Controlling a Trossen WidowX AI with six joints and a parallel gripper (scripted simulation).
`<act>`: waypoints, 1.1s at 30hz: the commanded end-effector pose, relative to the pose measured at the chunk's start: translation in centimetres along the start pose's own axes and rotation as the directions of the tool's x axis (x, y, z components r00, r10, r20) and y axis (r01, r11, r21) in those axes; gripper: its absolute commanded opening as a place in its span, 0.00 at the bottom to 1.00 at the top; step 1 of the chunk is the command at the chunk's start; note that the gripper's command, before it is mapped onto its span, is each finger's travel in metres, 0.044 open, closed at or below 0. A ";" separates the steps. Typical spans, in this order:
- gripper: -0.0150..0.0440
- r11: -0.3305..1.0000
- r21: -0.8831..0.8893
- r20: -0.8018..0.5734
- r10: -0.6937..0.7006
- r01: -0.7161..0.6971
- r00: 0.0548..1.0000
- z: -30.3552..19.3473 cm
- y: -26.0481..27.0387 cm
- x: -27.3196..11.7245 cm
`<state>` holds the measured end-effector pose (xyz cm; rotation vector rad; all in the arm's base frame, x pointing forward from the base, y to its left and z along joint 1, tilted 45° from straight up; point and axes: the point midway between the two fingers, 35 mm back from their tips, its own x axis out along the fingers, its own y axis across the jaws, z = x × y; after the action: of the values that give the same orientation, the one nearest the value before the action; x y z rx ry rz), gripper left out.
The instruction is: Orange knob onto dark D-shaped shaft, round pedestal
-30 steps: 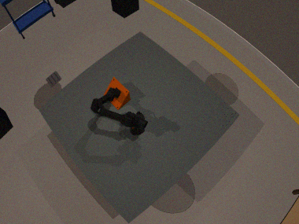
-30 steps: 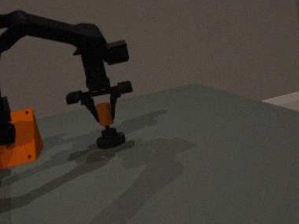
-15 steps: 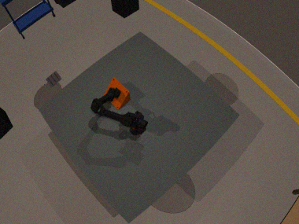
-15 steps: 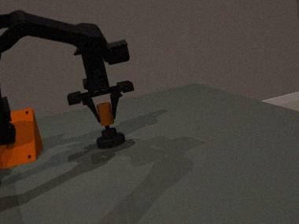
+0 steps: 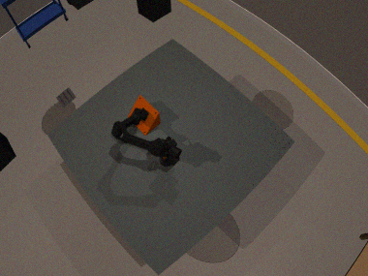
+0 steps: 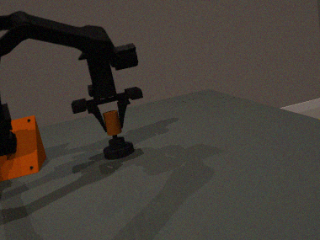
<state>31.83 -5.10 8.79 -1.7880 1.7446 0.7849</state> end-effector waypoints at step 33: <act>0.25 0.977 -0.213 -0.002 -0.001 0.001 1.000 0.0 0.0 -0.1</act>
<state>31.89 -5.02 8.88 -1.9199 1.7164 0.9964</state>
